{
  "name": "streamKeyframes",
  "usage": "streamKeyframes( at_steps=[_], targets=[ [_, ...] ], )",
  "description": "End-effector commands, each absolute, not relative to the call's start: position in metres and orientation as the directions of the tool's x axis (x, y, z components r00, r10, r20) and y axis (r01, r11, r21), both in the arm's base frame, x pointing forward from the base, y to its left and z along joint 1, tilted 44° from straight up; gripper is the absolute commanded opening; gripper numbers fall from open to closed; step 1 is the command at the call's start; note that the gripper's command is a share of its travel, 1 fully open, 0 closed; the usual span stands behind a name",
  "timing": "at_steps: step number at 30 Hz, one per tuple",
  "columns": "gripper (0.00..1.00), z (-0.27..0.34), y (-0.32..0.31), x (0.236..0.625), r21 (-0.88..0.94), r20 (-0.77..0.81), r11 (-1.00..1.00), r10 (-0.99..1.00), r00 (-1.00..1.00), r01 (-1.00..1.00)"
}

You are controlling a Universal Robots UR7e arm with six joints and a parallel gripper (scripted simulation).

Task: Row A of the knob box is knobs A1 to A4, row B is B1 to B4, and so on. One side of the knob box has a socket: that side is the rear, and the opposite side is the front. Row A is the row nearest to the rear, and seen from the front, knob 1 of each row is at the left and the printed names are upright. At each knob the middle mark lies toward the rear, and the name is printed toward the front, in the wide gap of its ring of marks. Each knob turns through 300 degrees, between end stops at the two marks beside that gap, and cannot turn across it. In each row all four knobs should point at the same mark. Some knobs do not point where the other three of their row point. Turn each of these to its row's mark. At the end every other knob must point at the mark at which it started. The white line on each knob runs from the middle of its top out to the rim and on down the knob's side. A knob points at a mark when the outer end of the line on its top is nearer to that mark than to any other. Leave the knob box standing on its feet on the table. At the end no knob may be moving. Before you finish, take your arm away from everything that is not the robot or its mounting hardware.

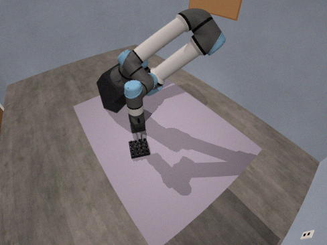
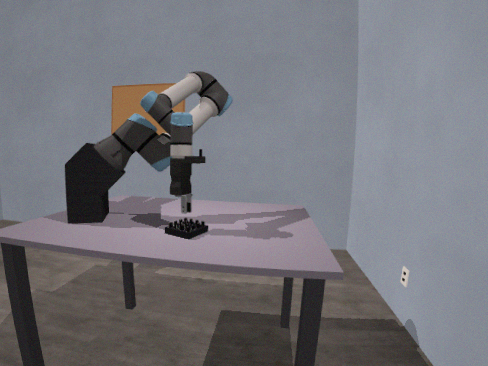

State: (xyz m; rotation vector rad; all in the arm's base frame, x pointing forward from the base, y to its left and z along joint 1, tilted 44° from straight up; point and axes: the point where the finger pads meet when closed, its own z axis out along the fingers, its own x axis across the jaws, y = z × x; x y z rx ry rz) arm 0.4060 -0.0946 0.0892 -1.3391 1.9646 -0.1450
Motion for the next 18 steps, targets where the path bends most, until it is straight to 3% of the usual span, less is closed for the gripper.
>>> streamKeyframes(
  at_steps=[1,18],
  targets=[
    [0.46,0.0897,-0.0956,0.4062,-0.457,-0.524,0.476,-0.826,-0.205,-0.751],
    [0.46,0.0925,-0.1024,0.406,-0.235,-0.654,0.744,-0.597,-0.464,-0.625]
  ],
)
